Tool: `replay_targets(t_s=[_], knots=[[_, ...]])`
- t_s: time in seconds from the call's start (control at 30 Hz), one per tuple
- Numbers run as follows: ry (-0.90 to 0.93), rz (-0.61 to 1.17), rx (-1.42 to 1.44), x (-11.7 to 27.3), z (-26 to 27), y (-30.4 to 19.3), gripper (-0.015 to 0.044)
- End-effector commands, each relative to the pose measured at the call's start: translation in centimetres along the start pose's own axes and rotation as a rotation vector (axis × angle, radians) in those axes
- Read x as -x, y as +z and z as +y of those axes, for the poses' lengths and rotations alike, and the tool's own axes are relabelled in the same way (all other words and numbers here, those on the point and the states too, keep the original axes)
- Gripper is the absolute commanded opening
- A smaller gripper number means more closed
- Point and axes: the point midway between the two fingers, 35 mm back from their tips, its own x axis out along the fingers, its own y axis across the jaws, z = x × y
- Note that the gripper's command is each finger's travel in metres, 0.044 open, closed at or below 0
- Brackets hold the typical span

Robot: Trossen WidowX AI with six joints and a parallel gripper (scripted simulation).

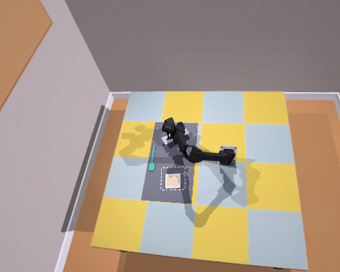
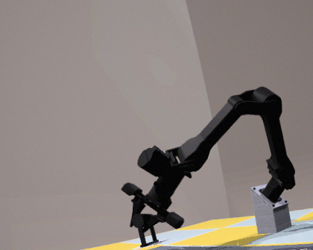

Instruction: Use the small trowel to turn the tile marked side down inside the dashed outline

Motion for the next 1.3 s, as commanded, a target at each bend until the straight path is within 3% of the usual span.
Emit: replay_targets(t_s=[0.0, 0.53, 1.27], knots=[[0.039, -0.095, -0.087, -0.5, 1.2, 1.0, 0.0], [0.154, -0.437, -0.333, -2.1, 2.5, 5.4, 0.0], [0.154, -0.44, -0.336, -3.7, 1.2, 5.5, 0.0]])
